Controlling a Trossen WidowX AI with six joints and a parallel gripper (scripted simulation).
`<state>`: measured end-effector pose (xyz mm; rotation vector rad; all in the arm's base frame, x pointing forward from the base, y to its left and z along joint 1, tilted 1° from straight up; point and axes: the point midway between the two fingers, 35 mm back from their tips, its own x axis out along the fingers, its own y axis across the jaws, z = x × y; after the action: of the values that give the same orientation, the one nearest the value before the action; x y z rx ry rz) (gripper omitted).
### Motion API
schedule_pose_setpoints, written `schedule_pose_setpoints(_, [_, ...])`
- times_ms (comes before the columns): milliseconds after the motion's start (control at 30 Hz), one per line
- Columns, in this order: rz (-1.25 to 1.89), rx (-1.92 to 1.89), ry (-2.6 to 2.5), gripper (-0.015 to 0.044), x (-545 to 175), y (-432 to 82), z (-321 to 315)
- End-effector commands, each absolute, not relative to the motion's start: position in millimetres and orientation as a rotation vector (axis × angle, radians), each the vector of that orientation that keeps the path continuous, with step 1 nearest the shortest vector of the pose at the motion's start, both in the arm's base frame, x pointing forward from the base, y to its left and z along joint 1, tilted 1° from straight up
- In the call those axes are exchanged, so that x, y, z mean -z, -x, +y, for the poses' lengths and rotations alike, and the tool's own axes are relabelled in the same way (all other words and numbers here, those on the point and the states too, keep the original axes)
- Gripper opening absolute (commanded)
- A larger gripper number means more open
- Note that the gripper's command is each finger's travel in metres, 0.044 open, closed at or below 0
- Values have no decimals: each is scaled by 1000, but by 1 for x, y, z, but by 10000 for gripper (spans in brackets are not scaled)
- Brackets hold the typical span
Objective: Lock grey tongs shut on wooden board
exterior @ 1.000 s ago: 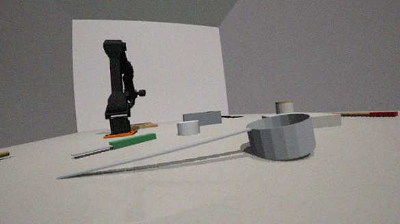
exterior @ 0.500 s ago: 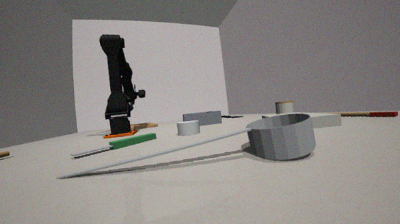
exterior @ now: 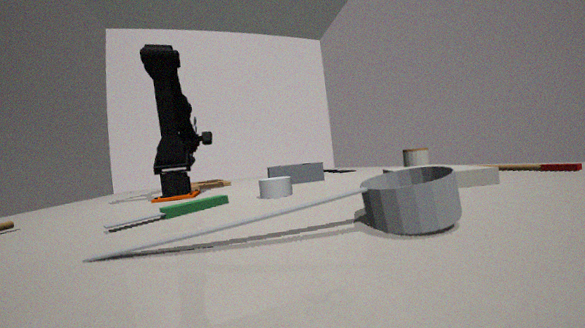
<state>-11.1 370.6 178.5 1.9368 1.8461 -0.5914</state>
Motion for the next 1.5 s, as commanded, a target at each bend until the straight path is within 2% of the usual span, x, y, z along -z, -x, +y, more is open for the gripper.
schedule_pose_setpoints(0, [1882, 525, -1984, -150, -181, 10, 364])
schedule_pose_setpoints(433, [1981, 377, -2096, -150, -182, 9, 344])
schedule_pose_setpoints(1467, [1982, 375, -2097, -150, -182, 9, 343])
